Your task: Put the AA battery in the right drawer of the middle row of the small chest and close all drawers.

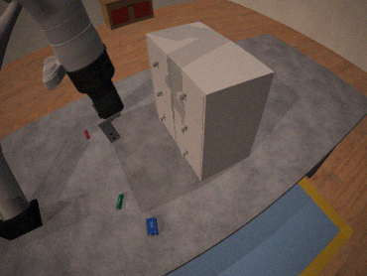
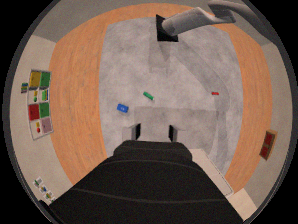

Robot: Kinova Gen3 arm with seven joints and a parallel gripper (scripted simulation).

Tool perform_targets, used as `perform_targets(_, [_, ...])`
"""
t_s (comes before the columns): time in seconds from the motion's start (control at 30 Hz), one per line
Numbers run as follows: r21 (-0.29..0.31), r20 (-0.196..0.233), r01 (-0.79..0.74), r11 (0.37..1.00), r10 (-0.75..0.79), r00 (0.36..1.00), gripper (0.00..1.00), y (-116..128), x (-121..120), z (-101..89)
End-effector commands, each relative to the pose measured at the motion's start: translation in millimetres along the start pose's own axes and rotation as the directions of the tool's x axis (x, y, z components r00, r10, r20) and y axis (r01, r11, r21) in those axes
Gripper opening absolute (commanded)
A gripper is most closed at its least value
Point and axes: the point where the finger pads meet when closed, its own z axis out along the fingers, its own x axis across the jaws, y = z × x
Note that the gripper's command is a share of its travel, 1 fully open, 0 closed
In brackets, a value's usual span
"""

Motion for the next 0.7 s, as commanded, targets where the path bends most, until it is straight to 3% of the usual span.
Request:
perform_targets(0.0, [-0.054, -0.004, -0.008, 0.999, 0.007, 1.0, 1.0, -1, 4, 1.4])
perform_targets(0.07, [-0.054, -0.004, -0.008, 0.999, 0.007, 1.0, 1.0, -1, 4, 1.4])
perform_targets(0.27, [-0.219, -0.004, -0.008, 0.976, 0.007, 1.0, 1.0, 6, 4, 16.3])
perform_targets(0.53, [-0.435, -0.007, -0.007, 0.9, 0.005, 1.0, 1.0, 17, 4, 37.1])
perform_targets(0.67, [-0.482, -0.005, -0.008, 0.876, 0.006, 1.0, 1.0, 19, 4, 41.6])
